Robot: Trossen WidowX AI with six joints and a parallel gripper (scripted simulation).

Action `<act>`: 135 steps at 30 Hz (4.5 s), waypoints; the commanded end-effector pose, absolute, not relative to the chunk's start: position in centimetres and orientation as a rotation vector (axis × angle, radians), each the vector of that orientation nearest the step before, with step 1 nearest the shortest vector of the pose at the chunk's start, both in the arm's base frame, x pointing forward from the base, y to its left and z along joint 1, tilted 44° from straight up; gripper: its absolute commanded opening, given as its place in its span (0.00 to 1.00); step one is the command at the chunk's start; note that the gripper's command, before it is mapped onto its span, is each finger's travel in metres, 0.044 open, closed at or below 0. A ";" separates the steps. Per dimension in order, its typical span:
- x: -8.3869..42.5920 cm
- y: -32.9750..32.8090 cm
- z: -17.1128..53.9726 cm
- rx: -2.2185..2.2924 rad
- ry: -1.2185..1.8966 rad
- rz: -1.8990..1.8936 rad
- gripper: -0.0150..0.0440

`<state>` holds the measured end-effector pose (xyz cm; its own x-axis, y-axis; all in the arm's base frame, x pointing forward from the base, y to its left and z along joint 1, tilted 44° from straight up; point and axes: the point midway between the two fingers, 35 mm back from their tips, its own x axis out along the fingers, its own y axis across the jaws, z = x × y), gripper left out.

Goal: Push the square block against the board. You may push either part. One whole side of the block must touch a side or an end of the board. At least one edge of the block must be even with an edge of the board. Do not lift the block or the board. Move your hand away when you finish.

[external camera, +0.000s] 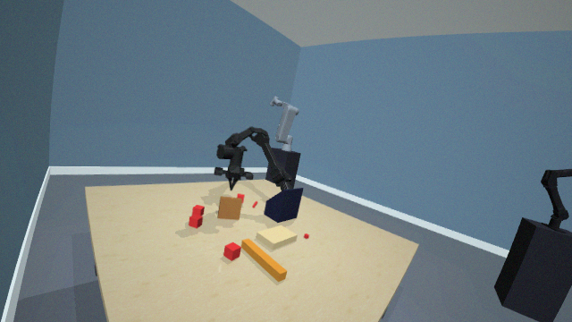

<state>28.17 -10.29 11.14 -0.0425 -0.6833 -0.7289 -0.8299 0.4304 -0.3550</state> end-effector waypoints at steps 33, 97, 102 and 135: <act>29.4 -11.8 6.2 -1.300 1.796 0.206 0.25; 29.0 -9.3 10.7 -1.300 1.797 0.206 0.25; 29.0 -9.3 10.7 -1.300 1.797 0.206 0.25; 34.9 -5.7 4.8 -1.418 1.801 0.372 0.25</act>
